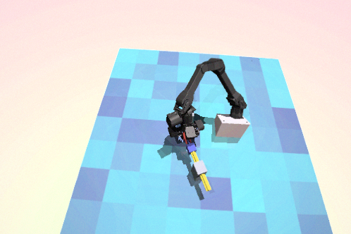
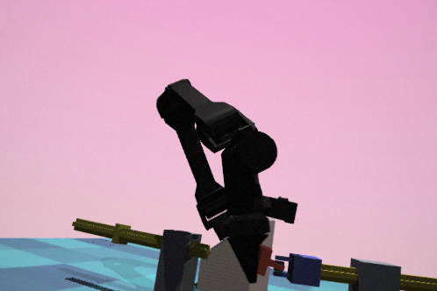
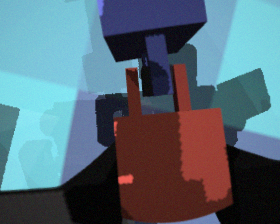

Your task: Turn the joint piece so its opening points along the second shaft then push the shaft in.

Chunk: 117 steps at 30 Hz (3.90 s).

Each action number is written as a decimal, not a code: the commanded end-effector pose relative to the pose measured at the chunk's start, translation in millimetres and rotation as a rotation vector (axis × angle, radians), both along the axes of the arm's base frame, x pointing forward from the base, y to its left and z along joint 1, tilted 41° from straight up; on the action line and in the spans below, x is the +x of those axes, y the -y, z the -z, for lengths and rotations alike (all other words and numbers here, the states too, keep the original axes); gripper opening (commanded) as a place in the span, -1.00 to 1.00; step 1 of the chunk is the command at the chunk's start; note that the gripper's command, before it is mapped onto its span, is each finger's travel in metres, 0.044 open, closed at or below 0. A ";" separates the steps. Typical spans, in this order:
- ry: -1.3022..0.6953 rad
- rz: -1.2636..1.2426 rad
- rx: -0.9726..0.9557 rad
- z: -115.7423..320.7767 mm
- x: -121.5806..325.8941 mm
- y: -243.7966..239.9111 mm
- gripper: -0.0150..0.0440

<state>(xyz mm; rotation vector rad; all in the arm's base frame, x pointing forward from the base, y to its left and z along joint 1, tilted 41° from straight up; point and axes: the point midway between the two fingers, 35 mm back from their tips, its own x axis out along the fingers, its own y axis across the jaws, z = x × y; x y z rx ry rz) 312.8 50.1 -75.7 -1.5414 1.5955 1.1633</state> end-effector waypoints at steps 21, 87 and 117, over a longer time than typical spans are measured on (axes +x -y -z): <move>0.012 0.013 0.012 0.2 -0.9 0.4 -0.49; 0.035 -0.053 -0.445 -18.4 0.4 -20.5 1.00; 0.510 0.635 -0.375 -79.6 13.5 -71.8 1.00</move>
